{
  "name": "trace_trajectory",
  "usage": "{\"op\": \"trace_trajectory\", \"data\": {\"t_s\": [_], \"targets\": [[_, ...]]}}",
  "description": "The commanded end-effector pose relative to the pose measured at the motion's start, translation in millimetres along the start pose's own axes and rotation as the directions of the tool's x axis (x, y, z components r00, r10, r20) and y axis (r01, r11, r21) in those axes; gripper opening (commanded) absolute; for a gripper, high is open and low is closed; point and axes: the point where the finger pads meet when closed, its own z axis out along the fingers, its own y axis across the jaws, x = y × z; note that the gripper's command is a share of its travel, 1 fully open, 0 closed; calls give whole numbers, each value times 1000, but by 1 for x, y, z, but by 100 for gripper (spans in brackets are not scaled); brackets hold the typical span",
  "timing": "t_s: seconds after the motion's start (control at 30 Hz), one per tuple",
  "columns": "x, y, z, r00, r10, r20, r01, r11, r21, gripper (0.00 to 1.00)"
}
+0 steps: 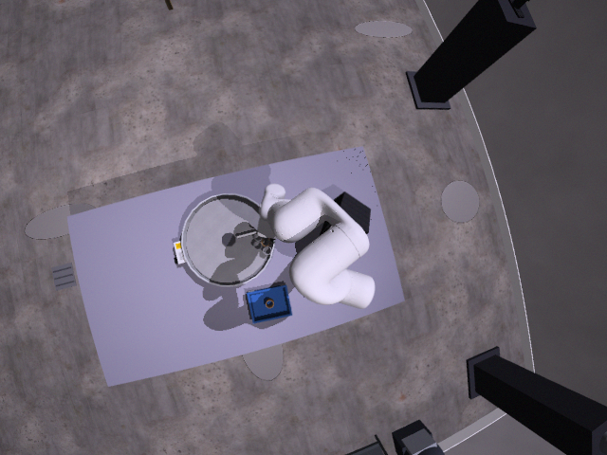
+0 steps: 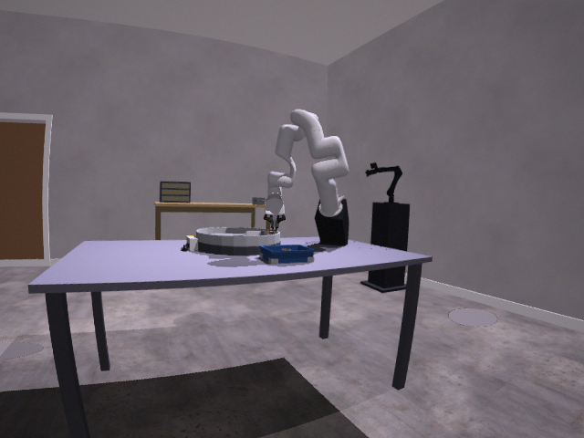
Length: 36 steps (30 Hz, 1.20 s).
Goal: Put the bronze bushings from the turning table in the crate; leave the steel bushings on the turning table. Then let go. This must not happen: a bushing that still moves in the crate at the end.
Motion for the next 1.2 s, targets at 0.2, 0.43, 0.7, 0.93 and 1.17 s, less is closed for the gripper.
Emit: {"op": "trace_trajectory", "data": {"t_s": [0.2,0.43,0.7,0.93,1.17], "targets": [[6,-1,6,1000,-1,-2,1,1000,1,10],[6,-1,6,1000,-1,-2,1,1000,1,10],[6,-1,6,1000,-1,-2,1,1000,1,0],[6,-1,6,1000,-1,-2,1,1000,1,0],[6,-1,6,1000,-1,-2,1,1000,1,0]]}}
